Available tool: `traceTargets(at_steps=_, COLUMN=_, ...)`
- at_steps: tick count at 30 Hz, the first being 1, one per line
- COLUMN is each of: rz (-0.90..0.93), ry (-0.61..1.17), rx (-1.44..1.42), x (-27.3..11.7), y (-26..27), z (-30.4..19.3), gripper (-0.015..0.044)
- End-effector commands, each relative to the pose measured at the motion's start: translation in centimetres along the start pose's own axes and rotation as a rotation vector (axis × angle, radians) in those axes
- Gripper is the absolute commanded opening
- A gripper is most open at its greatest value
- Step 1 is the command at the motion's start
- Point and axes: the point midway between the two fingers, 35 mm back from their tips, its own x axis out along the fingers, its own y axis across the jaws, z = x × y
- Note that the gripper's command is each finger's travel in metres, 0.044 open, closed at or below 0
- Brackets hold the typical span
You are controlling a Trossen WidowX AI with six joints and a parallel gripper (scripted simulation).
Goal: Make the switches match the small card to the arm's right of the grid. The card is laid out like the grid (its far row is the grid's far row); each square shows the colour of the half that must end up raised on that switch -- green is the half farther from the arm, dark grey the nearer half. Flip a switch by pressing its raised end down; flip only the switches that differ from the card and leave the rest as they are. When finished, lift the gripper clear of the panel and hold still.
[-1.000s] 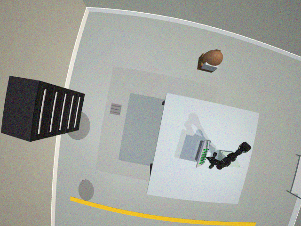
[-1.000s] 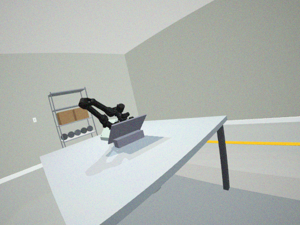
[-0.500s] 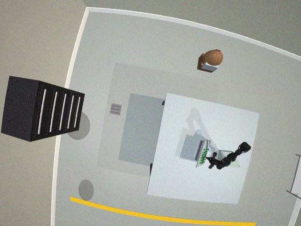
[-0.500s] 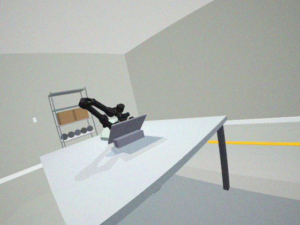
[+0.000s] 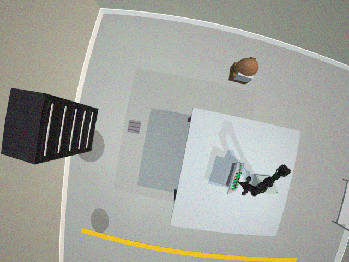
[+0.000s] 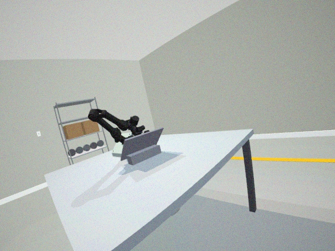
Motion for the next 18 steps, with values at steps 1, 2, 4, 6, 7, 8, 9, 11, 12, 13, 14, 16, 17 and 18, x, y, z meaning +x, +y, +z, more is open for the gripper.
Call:
traceTargets(at_steps=1, rz=0.005, ry=0.006, rx=-0.012, x=0.1, y=0.1, z=-0.3, gripper=0.0)
traceTargets(at_steps=2, rz=0.005, ry=0.006, rx=-0.012, x=0.1, y=0.1, z=-0.3, gripper=0.0)
traceTargets(at_steps=4, rz=0.005, ry=0.006, rx=-0.012, x=0.1, y=0.1, z=-0.3, gripper=0.0)
traceTargets(at_steps=6, rz=0.005, ry=0.006, rx=-0.012, x=0.2, y=0.1, z=-0.3, gripper=0.0)
traceTargets(at_steps=7, rz=0.005, ry=0.006, rx=-0.012, x=0.2, y=0.1, z=-0.3, gripper=0.0)
traceTargets(at_steps=8, rz=0.005, ry=0.006, rx=-0.012, x=0.2, y=0.1, z=-0.3, gripper=0.0)
traceTargets(at_steps=9, rz=0.005, ry=0.006, rx=-0.012, x=0.2, y=0.1, z=-0.3, gripper=0.0)
traceTargets(at_steps=11, rz=0.005, ry=0.006, rx=-0.012, x=0.2, y=0.1, z=-0.3, gripper=0.0)
traceTargets(at_steps=12, rz=0.005, ry=0.006, rx=-0.012, x=0.2, y=0.1, z=-0.3, gripper=0.0)
traceTargets(at_steps=13, rz=0.005, ry=0.006, rx=-0.012, x=0.2, y=0.1, z=-0.3, gripper=0.0)
traceTargets(at_steps=14, rz=0.005, ry=0.006, rx=-0.012, x=0.3, y=0.1, z=-0.3, gripper=0.0)
traceTargets(at_steps=16, rz=0.006, ry=0.005, rx=0.0, x=-0.2, y=0.3, z=-0.1, gripper=0.0)
traceTargets(at_steps=17, rz=0.013, ry=0.008, rx=0.0, x=-0.8, y=0.5, z=-0.2, gripper=0.0)
traceTargets(at_steps=18, rz=0.018, ry=0.012, rx=0.0, x=-1.5, y=0.8, z=-0.3, gripper=0.0)
